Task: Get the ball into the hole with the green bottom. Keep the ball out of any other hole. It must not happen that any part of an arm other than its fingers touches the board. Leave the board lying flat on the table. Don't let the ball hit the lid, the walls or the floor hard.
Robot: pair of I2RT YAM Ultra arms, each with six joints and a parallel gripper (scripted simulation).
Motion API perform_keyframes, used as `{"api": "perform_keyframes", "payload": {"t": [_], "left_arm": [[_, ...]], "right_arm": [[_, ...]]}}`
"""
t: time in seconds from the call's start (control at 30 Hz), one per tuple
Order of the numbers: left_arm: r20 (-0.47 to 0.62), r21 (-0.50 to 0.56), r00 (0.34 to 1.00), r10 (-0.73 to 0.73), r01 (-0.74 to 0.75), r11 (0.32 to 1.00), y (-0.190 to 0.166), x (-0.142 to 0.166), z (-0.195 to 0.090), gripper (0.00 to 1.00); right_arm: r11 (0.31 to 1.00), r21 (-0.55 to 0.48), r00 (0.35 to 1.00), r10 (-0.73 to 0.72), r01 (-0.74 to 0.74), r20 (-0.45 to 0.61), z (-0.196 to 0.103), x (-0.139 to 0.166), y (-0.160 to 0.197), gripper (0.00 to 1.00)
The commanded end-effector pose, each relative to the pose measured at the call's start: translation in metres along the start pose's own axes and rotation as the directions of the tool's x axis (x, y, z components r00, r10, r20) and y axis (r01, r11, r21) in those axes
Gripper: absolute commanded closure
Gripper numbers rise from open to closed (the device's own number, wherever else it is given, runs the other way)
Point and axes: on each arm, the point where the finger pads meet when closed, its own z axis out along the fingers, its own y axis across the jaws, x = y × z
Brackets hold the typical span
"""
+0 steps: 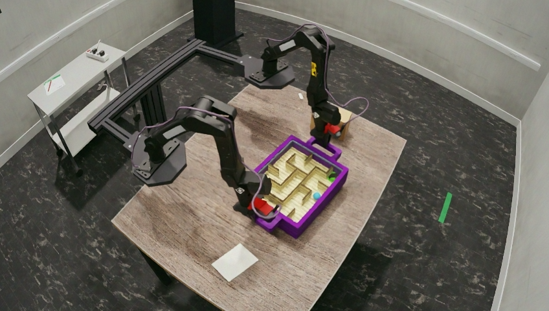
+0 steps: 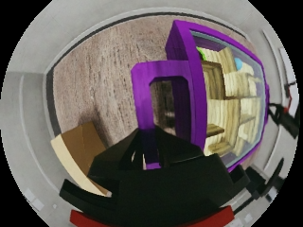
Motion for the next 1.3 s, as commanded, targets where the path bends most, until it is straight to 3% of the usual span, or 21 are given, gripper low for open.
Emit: {"api": "perform_keyframes", "payload": {"t": [0.0, 0.03, 0.07, 0.1, 0.13, 0.23, 0.33, 0.43, 0.47, 0.53, 0.57, 0.63, 0.67, 0.7, 0.77, 0.87, 1.0, 1.1, 1.17, 1.2, 1.27], "left_arm": [[0.140, 0.033, 0.990, -0.001, -0.004, 0.999, -0.001, -0.042, -0.013, 1.00], [0.105, 0.021, 0.994, -0.001, -0.001, 1.000, 0.000, -0.044, -0.015, 1.00], [0.147, 0.049, 0.989, -0.007, 0.000, 0.999, -0.003, -0.054, -0.014, 1.00], [0.102, 0.049, 0.995, -0.001, -0.004, 0.999, -0.002, -0.033, 0.007, 1.00], [0.133, 0.059, 0.991, -0.007, -0.001, 0.998, -0.002, -0.040, 0.005, 1.00], [0.124, 0.083, 0.992, -0.015, 0.005, 0.996, -0.001, -0.041, 0.006, 1.00], [0.163, 0.064, 0.986, -0.022, 0.011, 0.998, 0.001, -0.052, 0.000, 1.00], [0.079, 0.052, 0.997, -0.019, 0.015, 0.999, 0.006, -0.038, 0.000, 1.00], [0.137, 0.059, 0.990, -0.017, 0.009, 0.998, 0.001, -0.052, -0.002, 1.00], [0.137, 0.059, 0.990, -0.017, 0.009, 0.998, 0.001, -0.052, -0.002, 1.00], [0.051, 0.035, 0.999, -0.002, 0.000, 0.999, 0.001, -0.033, 0.000, 1.00], [0.047, 0.009, 0.999, -0.005, 0.005, 1.000, 0.002, -0.038, -0.008, 1.00], [0.127, 0.004, 0.992, -0.010, 0.010, 1.000, 0.000, -0.048, -0.008, 1.00], [0.113, -0.005, 0.994, -0.003, 0.003, 1.000, 0.002, -0.037, -0.009, 1.00], [0.087, -0.024, 0.996, 0.009, -0.007, 1.000, 0.002, -0.034, -0.012, 1.00], [0.128, -0.044, 0.992, 0.014, -0.009, 0.999, 0.002, -0.035, -0.019, 1.00], [0.171, 0.000, 0.985, -0.003, 0.003, 1.000, 0.004, -0.046, -0.016, 1.00], [0.163, -0.003, 0.987, -0.004, 0.005, 1.000, 0.005, -0.043, -0.016, 1.00], [0.140, 0.045, 0.990, -0.003, -0.004, 0.999, -0.001, -0.028, 0.006, 1.00], [0.174, 0.030, 0.985, -0.011, 0.006, 1.000, 0.001, -0.045, -0.005, 1.00], [0.142, 0.022, 0.990, -0.011, 0.008, 1.000, 0.003, -0.046, -0.009, 1.00]], "right_arm": [[0.999, 0.026, 0.994, 0.020, -0.023, 0.108, -0.015, -0.029, 0.003, 1.00], [1.000, 0.008, 0.995, 0.020, -0.021, 0.095, -0.019, -0.043, 0.011, 1.00], [0.999, 0.028, 0.994, 0.020, -0.023, 0.108, -0.023, -0.045, 0.010, 1.00], [0.999, 0.035, 0.992, 0.022, -0.027, 0.127, -0.022, -0.047, 0.011, 1.00], [0.999, 0.039, 0.987, 0.020, -0.027, 0.157, -0.025, -0.053, 0.012, 1.00], [0.997, 0.074, 0.994, 0.003, -0.011, 0.109, -0.031, -0.045, 0.010, 1.00], [0.999, 0.049, 0.986, 0.006, -0.014, 0.165, -0.033, -0.060, 0.012, 1.00], [0.998, 0.066, 0.997, -0.004, -0.001, 0.080, -0.031, -0.045, 0.005, 1.00], [0.998, 0.053, 0.992, 0.008, -0.015, 0.127, -0.033, -0.057, 0.008, 1.00], [0.998, 0.053, 0.992, 0.008, -0.015, 0.127, -0.033, -0.057, 0.008, 1.00], [0.999, 0.044, 0.996, 0.003, -0.007, 0.086, -0.028, -0.049, 0.007, 1.00], [1.000, -0.014, 0.996, 0.011, -0.010, 0.090, -0.027, -0.056, 0.014, 1.00], [1.000, -0.023, 0.985, 0.025, -0.021, 0.172, -0.027, -0.069, 0.015, 1.00], [1.000, 0.012, 0.997, 0.006, -0.007, 0.072, -0.004, -0.018, -0.001, 1.00], [0.999, -0.029, 0.995, 0.020, -0.018, 0.093, -0.008, -0.033, 0.008, 1.00], [0.999, -0.040, 0.992, 0.026, -0.021, 0.123, -0.006, -0.027, 0.003, 1.00], [1.000, -0.008, 0.984, 0.028, -0.027, 0.177, -0.019, -0.047, 0.012, 1.00], [1.000, -0.008, 0.985, 0.018, -0.017, 0.170, -0.019, -0.044, 0.012, 1.00], [0.998, 0.055, 0.991, 0.004, -0.011, 0.133, -0.022, -0.023, -0.001, 1.00], [1.000, 0.026, 0.987, 0.004, -0.009, 0.161, -0.022, -0.038, 0.008, 1.00], [0.999, 0.028, 0.992, 0.014, -0.018, 0.127, -0.023, -0.047, 0.005, 1.00]]}}
